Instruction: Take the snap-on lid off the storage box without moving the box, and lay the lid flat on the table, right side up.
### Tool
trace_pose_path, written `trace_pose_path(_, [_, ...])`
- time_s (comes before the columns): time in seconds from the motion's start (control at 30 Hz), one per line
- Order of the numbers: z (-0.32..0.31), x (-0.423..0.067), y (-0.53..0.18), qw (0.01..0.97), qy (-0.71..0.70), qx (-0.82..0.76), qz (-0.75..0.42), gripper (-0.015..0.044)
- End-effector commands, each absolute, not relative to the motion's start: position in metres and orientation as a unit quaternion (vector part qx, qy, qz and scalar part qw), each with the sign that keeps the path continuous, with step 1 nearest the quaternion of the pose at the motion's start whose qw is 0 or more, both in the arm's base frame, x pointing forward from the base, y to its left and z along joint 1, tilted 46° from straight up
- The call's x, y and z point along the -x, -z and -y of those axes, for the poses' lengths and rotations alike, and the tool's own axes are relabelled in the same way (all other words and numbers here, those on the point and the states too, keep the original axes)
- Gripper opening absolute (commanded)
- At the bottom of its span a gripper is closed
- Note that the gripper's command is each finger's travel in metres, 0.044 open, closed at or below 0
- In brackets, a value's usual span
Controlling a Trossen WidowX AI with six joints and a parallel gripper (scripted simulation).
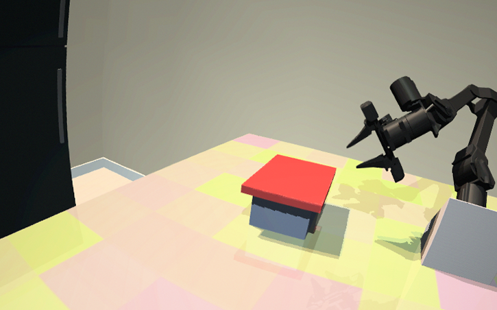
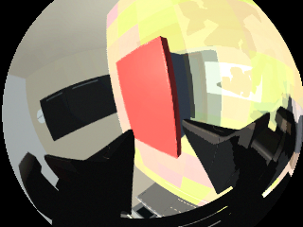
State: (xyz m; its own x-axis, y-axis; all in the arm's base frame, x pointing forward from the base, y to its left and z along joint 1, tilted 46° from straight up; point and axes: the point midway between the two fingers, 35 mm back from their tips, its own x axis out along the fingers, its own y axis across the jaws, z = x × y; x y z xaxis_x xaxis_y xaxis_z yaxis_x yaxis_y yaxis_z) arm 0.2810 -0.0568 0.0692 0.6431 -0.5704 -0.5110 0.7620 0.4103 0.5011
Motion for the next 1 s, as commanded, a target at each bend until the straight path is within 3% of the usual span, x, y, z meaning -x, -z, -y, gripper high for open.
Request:
trace_pose_path(0.0, [0.079,-0.268,-0.043,0.830,0.406,-0.356,-0.140,0.0235])
trace_pose_path(0.97, [0.099,-0.292,-0.026,0.829,0.407,-0.356,-0.140,0.0235])
